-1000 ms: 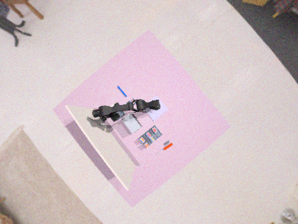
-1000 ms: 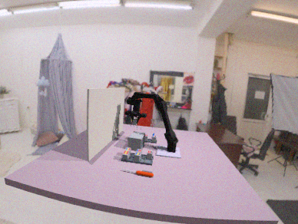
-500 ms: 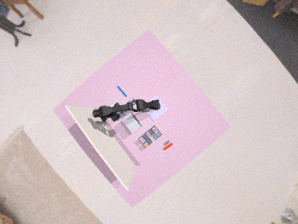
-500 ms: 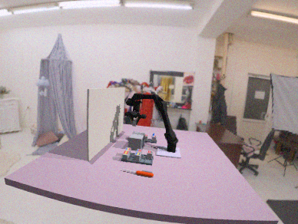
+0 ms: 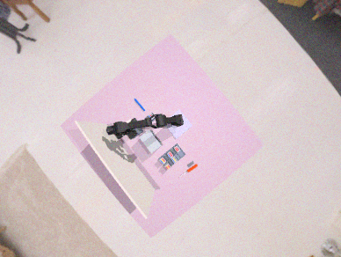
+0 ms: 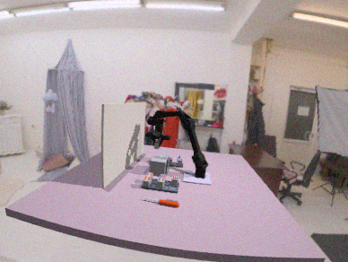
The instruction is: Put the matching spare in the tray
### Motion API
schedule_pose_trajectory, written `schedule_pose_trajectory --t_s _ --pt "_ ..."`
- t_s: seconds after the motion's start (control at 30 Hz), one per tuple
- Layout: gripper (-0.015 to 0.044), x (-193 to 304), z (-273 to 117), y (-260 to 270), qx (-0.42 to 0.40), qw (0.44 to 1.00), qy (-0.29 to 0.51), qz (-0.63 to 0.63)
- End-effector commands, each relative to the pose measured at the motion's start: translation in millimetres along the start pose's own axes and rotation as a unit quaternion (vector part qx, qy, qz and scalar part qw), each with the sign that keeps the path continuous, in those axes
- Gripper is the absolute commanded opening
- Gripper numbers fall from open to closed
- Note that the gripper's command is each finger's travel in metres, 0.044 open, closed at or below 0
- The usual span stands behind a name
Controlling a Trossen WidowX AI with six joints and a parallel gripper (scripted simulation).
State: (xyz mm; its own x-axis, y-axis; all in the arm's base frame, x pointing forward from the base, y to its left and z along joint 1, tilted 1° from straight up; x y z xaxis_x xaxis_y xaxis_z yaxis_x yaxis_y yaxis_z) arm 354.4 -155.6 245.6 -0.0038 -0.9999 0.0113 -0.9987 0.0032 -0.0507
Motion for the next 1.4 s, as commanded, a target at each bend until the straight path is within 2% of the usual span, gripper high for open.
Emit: schedule_pose_trajectory --t_s 0.0,1.37 --pt "0.0000 0 5 0 -0.004 1.000 0.000 -0.002" --pt "0.0000 0 34 -1 -0.007 1.000 -0.001 -0.002"
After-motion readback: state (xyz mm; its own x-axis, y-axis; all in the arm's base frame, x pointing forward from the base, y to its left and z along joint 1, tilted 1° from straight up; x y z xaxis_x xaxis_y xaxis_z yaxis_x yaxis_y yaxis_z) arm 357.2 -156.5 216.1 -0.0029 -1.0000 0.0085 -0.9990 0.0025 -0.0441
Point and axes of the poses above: the point midway between the two fingers, 35 mm back from their tips, its own z axis out along the fingers, its own y axis across the jaws, x = y × z, the point moved 9 cm from there along -z, back along the fingers, and after that the axes turned 2 degrees about z, right-handed, at the moved point
